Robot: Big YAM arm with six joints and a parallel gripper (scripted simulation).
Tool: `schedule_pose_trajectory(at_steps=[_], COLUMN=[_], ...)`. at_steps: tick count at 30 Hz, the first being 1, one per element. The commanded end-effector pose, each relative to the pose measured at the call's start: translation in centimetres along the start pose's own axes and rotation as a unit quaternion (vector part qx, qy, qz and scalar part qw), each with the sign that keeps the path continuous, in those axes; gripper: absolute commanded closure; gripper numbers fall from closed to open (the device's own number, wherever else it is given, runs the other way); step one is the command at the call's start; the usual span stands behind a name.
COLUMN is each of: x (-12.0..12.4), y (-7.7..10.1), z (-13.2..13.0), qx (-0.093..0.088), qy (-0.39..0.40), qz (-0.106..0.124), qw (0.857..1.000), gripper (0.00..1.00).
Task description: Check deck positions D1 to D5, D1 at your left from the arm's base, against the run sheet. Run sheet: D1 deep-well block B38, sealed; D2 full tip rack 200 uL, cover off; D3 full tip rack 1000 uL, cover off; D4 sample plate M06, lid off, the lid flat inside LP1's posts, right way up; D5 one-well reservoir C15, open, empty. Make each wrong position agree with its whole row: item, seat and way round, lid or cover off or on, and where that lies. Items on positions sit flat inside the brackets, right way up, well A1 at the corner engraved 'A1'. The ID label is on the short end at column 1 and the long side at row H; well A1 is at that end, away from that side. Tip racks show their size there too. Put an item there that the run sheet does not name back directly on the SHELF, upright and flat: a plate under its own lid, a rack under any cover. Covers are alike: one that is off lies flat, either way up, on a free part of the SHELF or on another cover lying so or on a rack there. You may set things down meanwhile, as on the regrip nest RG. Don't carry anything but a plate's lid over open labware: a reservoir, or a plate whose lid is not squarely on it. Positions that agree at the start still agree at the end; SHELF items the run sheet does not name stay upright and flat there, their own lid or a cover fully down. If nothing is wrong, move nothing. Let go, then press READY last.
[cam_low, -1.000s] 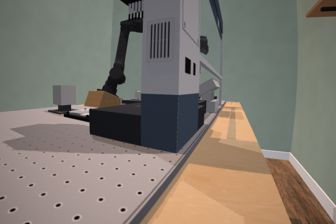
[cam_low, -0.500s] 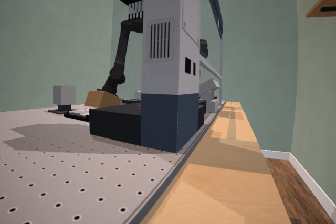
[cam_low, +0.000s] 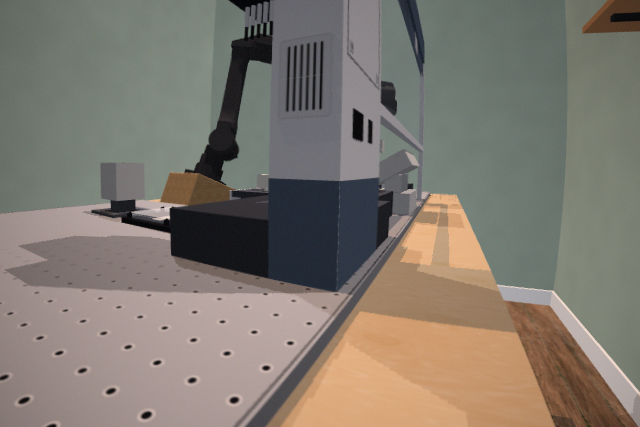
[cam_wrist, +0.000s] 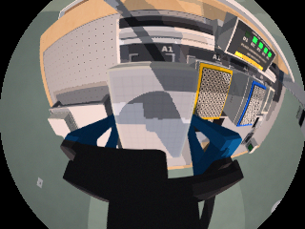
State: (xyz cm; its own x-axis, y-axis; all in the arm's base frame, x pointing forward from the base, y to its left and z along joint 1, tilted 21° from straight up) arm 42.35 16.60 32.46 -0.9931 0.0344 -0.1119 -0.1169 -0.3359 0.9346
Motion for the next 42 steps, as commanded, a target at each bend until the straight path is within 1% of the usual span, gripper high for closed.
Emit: schedule_pose_trajectory(at_steps=[1,4,6,7,9,12,13,14,15,17,19,20,23,24,25,26,29,30,32,34,35,36,37,38,40,41,42], x=[-0.3,-0.3,-0.3,-1.6,-0.3,-0.4,-0.4,-0.3,-0.5,-0.3,-0.6,-0.4,-0.4,-1.2,-0.7,-0.2,-0.4,-0.4,-0.7,-0.3,-0.7,-0.8,-0.4,-0.4,-0.4,-1.1,-0.6], y=[1.2,-0.3,-0.3,1.8,-0.2,-1.6,-1.8,-1.9,-1.4,-1.3,-1.8,-2.8,-3.1,-1.1,-2.0,-2.5,-4.1,-4.3,-4.0,-3.9,-3.8,-4.4,-5.4,-5.6,-5.6,-4.0,-4.8], z=[1.1,0.8,0.8,1.2,0.6,0.8,0.7,0.8,0.9,0.9,1.1,0.8,0.8,1.2,0.9,0.8,0.8,0.7,0.9,0.8,1.1,1.2,0.8,0.8,0.8,1.0,0.7], qx=[-0.008,-0.004,-0.004,-0.012,-0.006,-0.003,-0.003,-0.003,-0.006,-0.007,-0.007,-0.004,-0.003,-0.011,-0.008,-0.007,-0.003,-0.003,-0.006,-0.007,-0.009,-0.008,-0.004,-0.003,-0.003,-0.010,-0.007], qy=[0.008,0.005,0.005,0.009,0.003,0.004,0.004,0.004,0.005,0.005,0.006,0.004,0.004,0.009,0.006,0.005,0.004,0.004,0.004,0.005,0.007,0.007,0.004,0.004,0.004,0.007,0.004], qz=[-0.025,-0.014,-0.014,-0.042,-0.021,-0.012,-0.011,-0.012,-0.019,-0.023,-0.022,-0.012,-0.012,-0.036,-0.027,-0.023,-0.012,-0.011,-0.018,-0.022,-0.025,-0.022,-0.012,-0.011,-0.011,-0.031,-0.023], qw=[1.000,1.000,1.000,0.999,1.000,1.000,1.000,1.000,1.000,1.000,1.000,1.000,1.000,0.999,1.000,1.000,1.000,1.000,1.000,1.000,1.000,1.000,1.000,1.000,1.000,0.999,1.000], gripper=[1.00,1.00,1.00,1.00,1.00,1.00,1.00,1.00,1.00,1.00,1.00,1.00,1.00,1.00,1.00,1.00,1.00,1.00,1.00,1.00,1.00,1.00,1.00,1.00,1.00,1.00,1.00])
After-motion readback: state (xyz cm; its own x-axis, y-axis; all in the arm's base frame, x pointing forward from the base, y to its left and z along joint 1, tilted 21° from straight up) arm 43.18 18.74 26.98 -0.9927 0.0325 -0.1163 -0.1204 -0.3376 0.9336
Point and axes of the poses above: the point where the finger pads meet when closed, its own y axis back along the fingers, its own z axis across the jaws, x = y × z, the point moved 5 cm from there along y, back along the fingers, and after that the axes turned 9 degrees about y, right-handed, at the moved point
